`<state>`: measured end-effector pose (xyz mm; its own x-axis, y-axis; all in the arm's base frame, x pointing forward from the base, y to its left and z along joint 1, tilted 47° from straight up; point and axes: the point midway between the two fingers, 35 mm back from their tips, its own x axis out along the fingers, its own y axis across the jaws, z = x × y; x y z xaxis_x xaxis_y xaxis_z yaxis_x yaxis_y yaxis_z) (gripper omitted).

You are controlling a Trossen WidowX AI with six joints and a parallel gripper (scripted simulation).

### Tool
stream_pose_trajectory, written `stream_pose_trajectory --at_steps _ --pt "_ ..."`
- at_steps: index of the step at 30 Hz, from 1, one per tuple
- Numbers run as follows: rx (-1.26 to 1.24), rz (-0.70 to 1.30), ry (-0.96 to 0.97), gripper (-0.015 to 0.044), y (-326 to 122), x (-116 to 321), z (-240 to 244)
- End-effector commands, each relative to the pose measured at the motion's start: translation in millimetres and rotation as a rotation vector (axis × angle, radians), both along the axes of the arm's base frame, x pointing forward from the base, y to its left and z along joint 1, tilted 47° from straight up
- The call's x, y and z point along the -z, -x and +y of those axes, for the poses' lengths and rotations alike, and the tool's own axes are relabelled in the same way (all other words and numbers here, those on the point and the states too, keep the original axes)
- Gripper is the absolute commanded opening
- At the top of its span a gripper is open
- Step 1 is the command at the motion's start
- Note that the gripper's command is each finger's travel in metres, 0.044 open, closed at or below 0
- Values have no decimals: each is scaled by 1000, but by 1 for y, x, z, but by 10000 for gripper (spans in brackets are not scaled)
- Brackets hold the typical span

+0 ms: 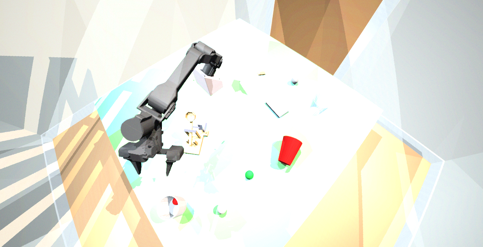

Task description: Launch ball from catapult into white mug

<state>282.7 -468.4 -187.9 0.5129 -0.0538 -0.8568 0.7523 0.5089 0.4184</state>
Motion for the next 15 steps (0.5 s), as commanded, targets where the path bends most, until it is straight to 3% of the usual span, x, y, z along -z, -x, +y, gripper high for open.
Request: stream_pose_trajectory --at_steps 1,15 --pt "2 -2 -8 440 -1 2 1" --pt "1 1 -9 440 2 0 5"
